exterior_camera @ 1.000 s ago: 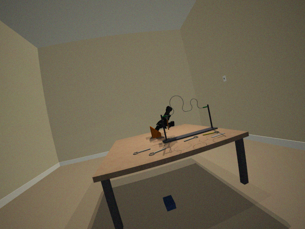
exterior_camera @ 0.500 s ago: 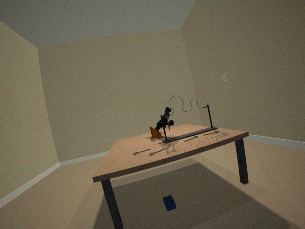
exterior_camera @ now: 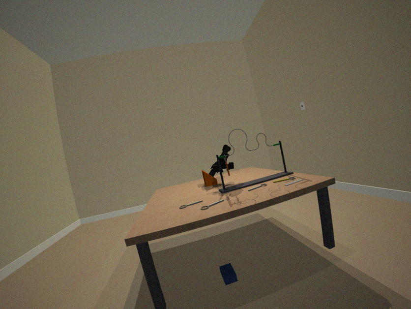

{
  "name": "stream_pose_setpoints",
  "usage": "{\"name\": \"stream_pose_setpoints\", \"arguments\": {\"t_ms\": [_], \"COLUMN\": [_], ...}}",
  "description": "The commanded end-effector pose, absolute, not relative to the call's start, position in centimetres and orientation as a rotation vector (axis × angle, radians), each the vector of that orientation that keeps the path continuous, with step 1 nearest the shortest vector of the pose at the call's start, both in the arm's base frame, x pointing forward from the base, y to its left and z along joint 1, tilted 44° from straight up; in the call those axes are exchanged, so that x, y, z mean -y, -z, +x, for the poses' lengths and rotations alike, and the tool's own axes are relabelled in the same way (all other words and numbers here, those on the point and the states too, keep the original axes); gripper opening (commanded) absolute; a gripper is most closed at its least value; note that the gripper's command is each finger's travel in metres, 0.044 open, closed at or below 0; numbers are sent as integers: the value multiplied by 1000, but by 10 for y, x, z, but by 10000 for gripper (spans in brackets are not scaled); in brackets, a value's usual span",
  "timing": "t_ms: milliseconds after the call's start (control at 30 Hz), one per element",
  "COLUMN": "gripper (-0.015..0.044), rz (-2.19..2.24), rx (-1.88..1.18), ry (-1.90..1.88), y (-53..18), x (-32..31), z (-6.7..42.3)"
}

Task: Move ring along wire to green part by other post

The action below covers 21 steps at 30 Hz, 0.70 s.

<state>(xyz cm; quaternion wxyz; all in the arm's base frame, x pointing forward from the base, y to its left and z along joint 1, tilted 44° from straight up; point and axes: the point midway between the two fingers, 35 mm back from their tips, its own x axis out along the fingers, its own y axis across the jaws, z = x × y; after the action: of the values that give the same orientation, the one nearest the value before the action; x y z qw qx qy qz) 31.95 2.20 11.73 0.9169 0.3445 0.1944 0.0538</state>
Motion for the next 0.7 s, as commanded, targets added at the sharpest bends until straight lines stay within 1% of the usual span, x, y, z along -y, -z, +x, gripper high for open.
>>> {"name": "stream_pose_setpoints", "arguments": {"t_ms": [0, 233, 267, 667], "gripper": [239, 423, 440, 440], "rz": [708, 708, 708, 708], "rx": [-399, -401, -401, -401], "ry": [-112, -112, -112, -112], "y": [-121, -131, -131, -131], "x": [-20, -12, -12, -12], "z": [312, 275, 274, 274]}}
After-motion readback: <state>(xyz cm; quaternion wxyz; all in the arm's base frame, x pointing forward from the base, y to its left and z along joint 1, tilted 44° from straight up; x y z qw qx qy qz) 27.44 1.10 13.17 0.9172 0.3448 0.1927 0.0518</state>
